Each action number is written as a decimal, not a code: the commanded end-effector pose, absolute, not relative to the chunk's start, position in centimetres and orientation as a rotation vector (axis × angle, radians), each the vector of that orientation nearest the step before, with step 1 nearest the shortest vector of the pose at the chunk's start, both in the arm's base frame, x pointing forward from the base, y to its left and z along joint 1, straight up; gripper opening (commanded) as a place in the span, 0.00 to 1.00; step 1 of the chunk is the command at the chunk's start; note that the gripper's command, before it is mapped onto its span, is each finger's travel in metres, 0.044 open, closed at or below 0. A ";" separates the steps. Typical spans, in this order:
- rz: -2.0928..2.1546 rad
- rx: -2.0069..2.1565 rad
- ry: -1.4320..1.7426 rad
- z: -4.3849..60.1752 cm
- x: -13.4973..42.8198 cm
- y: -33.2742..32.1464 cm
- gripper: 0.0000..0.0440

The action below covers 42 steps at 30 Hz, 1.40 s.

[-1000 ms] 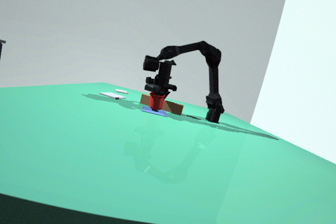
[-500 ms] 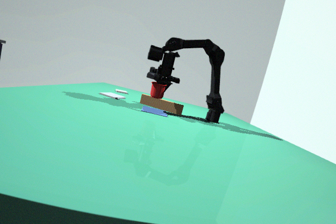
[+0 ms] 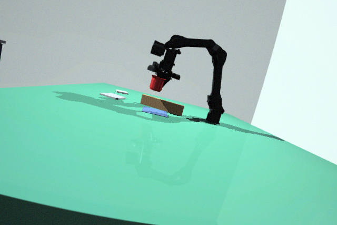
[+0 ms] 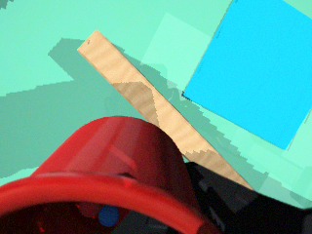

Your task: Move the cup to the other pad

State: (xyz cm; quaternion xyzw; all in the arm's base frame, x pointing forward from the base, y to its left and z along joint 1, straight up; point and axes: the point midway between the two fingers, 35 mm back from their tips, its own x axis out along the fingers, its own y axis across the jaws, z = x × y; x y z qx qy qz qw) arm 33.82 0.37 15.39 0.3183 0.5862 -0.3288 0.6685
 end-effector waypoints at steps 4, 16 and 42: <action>-0.755 0.751 1.281 15.8 33.9 -1.4 0.00; -0.802 0.798 1.224 15.1 33.4 -5.0 0.00; -0.890 0.854 1.178 10.1 30.1 -9.3 0.00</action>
